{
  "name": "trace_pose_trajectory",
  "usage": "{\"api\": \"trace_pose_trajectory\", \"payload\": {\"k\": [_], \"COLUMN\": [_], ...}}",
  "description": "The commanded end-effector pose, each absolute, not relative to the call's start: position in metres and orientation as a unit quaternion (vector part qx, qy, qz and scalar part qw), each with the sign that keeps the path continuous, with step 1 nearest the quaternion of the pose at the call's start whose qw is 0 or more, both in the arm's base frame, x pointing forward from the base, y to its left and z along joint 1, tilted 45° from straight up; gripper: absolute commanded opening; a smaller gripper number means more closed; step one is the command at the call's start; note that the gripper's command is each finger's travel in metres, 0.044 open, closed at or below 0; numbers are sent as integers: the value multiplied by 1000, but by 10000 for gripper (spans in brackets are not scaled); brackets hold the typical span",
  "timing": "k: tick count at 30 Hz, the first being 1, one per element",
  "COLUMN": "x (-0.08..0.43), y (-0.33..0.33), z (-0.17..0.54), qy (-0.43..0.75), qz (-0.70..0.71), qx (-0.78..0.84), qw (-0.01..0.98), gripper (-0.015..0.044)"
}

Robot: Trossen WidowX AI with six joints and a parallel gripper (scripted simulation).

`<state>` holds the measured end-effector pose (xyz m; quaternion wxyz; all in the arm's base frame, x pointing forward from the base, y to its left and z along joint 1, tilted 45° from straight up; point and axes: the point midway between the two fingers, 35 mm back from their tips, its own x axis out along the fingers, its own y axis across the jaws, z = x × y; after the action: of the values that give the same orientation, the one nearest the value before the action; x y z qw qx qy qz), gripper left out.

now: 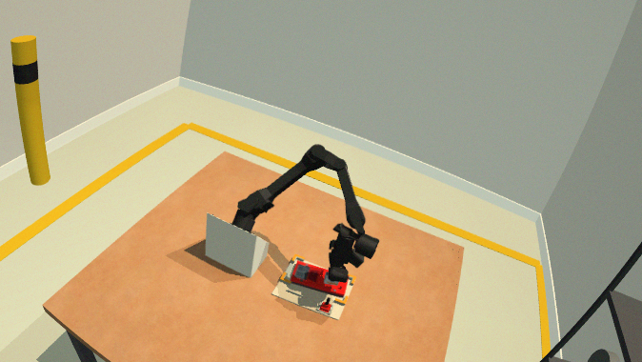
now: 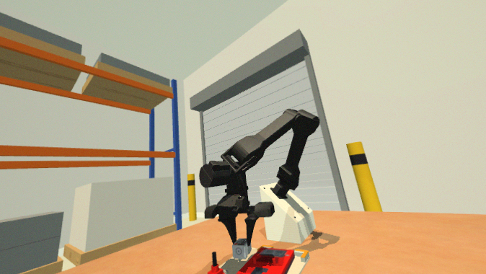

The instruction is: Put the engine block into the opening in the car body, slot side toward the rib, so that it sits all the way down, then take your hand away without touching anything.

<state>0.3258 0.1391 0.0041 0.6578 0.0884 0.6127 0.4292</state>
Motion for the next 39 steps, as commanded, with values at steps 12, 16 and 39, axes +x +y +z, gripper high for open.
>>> {"api": "trace_pose_trajectory", "payload": {"k": [12, 16, 39], "x": [314, 313, 313], "y": [175, 176, 176], "z": [21, 22, 22], "qy": [645, 647, 641], "qz": [386, 384, 393], "qx": [150, 153, 144], "qw": [642, 641, 643], "gripper": [26, 131, 158]}}
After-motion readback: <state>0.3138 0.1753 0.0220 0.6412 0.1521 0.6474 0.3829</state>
